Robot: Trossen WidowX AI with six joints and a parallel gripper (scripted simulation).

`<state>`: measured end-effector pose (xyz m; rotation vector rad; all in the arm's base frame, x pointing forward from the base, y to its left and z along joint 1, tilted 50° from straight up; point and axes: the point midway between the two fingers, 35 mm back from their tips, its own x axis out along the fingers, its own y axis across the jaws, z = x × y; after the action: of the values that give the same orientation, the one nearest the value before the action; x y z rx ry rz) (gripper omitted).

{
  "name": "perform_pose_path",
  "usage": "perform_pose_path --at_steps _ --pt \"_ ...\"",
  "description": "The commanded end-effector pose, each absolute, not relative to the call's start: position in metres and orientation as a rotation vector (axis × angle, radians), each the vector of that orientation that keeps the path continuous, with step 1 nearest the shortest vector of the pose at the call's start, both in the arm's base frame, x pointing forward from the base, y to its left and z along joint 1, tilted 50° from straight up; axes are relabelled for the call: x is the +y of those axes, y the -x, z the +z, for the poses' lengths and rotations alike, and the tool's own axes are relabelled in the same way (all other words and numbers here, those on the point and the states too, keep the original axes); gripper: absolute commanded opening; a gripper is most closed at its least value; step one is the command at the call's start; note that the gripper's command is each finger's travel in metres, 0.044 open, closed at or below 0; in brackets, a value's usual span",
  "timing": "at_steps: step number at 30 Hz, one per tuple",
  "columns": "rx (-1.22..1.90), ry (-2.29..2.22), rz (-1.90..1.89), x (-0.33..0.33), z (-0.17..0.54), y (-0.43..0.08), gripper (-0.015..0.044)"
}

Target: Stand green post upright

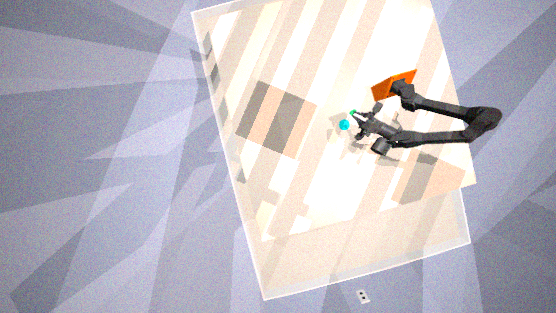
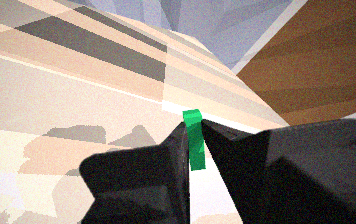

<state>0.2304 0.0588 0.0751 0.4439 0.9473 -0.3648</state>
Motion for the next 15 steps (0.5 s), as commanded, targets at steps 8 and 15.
perform_pose_path --at_steps 8,15 --pt "0.868 -0.469 -0.379 0.0585 0.0783 -0.2296 0.0023" --pt "0.82 -0.488 -0.384 0.0591 0.081 -0.23 0.0023"
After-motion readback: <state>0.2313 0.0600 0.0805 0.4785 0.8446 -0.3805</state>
